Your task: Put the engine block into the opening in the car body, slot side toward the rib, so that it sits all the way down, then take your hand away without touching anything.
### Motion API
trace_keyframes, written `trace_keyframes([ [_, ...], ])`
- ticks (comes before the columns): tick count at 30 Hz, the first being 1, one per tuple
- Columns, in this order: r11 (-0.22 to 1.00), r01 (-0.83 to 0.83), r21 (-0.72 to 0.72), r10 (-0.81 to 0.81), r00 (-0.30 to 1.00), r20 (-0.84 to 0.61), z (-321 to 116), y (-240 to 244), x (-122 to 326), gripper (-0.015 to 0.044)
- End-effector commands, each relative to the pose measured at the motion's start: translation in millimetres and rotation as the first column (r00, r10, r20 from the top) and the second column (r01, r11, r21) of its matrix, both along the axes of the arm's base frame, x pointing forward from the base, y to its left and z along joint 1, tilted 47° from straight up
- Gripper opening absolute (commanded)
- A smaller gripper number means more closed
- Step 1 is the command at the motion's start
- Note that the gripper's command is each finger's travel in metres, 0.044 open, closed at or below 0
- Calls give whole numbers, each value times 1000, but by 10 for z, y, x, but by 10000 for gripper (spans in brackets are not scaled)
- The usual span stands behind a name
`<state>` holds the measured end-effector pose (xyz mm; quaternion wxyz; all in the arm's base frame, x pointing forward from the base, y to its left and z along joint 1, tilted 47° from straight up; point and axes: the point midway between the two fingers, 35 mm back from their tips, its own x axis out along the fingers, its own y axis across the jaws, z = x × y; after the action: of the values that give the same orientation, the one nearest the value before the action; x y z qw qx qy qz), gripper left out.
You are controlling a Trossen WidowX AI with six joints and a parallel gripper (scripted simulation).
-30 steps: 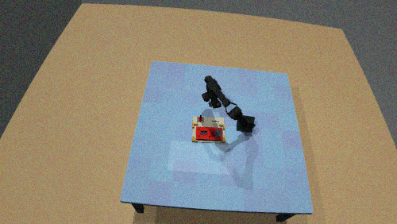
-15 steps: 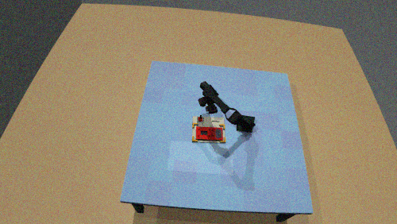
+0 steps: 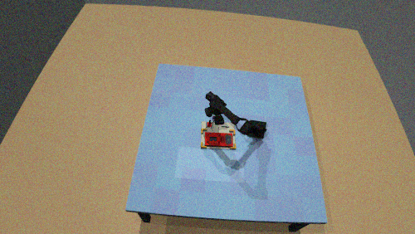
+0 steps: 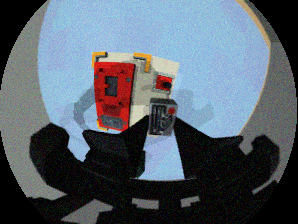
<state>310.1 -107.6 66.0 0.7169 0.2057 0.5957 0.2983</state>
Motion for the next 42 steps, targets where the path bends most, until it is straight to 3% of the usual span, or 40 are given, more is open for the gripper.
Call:
trace_keyframes([
  [1,1000,12,8,-12,1000,-12,53,133,33,0],
  [38,991,103,80,-94,990,-104,565,1133,132,0],
  [42,991,110,81,-101,989,-112,576,1143,153,105],
])
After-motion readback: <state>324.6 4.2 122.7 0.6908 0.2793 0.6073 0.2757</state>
